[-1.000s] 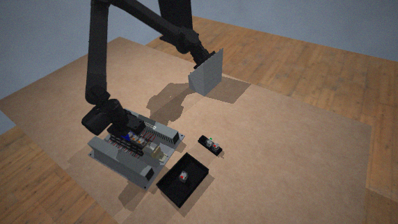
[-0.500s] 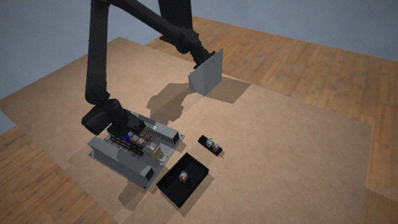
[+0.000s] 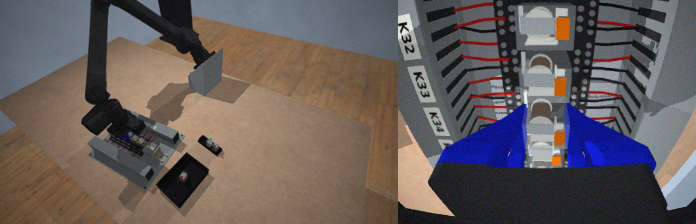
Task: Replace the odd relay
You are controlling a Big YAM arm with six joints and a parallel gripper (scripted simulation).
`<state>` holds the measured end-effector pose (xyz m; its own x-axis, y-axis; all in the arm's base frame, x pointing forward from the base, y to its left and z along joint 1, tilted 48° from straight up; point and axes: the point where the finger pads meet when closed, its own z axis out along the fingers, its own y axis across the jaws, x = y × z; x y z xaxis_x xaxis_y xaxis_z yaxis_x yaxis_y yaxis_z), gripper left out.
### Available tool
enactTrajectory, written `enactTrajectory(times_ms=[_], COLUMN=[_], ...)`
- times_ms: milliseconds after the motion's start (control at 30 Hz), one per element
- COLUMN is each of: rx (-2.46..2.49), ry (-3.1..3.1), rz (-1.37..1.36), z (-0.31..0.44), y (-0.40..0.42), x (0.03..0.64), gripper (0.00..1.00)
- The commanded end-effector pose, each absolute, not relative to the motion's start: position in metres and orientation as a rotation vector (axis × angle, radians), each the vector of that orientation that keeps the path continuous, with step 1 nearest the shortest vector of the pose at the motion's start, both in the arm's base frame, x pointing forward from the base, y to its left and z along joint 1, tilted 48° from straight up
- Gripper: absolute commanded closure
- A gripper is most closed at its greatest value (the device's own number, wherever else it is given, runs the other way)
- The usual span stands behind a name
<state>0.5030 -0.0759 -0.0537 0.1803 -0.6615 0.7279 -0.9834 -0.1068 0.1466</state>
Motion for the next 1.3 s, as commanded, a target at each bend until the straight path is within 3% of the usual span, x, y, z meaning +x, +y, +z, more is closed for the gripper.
enactTrajectory(times_ms=[0,1267], rx=[1.862,1.858], ry=[-1.556,-1.551], rz=[0.718,0.705], z=[-0.0409,-0.0447], y=[-0.0639,-0.0691], x=[0.5136,0.5108], gripper=[1.0,1.0])
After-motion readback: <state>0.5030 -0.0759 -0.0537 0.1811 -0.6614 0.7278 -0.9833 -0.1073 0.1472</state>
